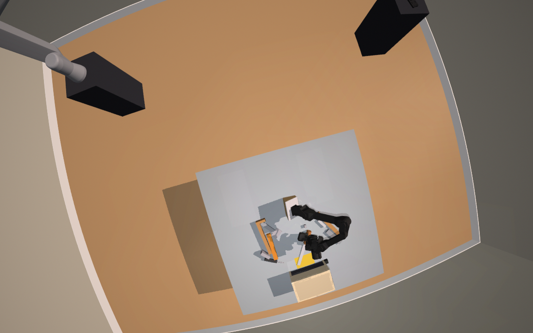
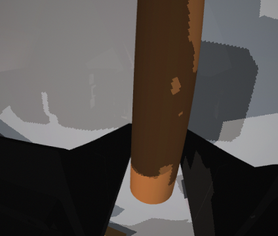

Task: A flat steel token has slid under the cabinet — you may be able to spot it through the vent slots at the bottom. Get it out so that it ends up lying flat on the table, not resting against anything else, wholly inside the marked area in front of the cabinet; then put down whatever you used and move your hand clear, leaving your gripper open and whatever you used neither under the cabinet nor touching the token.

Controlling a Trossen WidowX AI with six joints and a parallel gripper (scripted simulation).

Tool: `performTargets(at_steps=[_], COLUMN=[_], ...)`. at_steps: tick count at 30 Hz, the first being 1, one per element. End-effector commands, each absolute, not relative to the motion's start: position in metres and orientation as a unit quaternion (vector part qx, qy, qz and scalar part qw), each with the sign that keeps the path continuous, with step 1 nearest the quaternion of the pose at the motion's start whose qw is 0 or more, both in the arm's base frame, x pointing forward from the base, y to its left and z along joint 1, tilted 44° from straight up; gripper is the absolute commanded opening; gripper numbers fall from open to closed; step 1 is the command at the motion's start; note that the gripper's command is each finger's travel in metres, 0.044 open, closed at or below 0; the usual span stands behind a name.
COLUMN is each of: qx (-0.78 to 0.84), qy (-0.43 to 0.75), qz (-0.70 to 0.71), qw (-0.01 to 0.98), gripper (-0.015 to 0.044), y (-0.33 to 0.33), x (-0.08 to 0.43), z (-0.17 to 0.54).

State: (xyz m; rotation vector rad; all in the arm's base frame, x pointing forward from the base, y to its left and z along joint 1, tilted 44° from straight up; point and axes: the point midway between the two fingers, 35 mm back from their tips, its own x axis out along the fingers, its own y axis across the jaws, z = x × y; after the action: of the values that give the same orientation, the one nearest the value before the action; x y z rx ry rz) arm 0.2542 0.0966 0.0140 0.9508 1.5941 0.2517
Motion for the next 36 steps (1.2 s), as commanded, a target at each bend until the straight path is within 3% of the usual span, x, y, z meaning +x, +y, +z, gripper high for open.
performTargets(at_steps=[1,36], qx=[0.409,0.409], qy=[0.684,0.684], qz=[0.108,0.107], qw=[0.594,0.594], gripper=[0.0000,0.0000], y=[0.092,0.063], x=[0.257,0.260], z=[0.012,-0.016])
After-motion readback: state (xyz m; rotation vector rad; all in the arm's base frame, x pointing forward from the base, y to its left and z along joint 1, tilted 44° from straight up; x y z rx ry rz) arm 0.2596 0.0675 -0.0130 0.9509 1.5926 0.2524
